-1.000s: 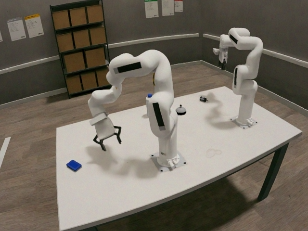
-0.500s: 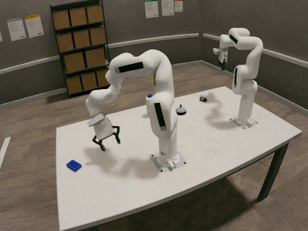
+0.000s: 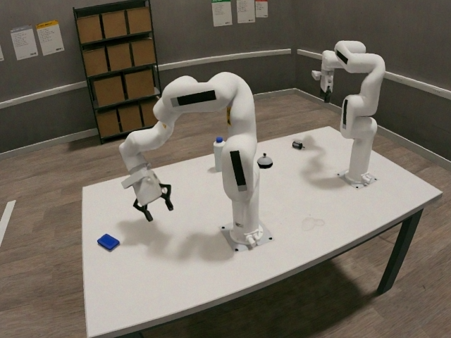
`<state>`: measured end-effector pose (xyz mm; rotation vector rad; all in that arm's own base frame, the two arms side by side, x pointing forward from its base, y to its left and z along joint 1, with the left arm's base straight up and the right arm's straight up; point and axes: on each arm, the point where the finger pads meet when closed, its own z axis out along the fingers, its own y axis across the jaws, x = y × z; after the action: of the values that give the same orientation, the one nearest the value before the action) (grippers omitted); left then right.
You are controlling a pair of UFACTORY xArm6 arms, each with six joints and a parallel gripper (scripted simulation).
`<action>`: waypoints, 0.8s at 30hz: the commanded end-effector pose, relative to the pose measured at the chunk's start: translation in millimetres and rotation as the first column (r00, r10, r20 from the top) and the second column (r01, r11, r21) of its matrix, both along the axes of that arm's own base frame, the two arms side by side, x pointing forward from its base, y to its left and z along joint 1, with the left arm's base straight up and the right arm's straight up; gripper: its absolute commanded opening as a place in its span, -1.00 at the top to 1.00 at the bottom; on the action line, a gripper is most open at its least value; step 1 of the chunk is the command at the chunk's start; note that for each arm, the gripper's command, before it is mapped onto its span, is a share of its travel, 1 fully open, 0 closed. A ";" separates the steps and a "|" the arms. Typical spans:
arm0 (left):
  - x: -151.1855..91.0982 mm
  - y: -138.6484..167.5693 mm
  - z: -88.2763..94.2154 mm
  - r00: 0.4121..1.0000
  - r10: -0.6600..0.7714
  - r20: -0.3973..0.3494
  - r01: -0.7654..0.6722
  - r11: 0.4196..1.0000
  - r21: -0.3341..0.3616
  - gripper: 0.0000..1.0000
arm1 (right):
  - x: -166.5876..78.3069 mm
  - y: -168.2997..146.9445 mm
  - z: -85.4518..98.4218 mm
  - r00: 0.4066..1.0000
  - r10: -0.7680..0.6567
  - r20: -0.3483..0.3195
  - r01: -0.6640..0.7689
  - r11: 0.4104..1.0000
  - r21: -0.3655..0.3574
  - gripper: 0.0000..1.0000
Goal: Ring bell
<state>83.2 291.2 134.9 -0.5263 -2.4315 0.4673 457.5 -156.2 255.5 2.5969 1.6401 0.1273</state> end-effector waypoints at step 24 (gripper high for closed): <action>-15.6 33.2 24.7 0.913 -0.207 0.351 0.275 0.948 -0.157 -1.00 | 0.9 -0.3 1.9 1.000 0.000 0.004 0.000 1.000 -0.002 -1.00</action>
<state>69.9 318.3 154.3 -0.9784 -2.5768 0.5669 457.5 -156.2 255.5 2.5969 1.6401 0.1273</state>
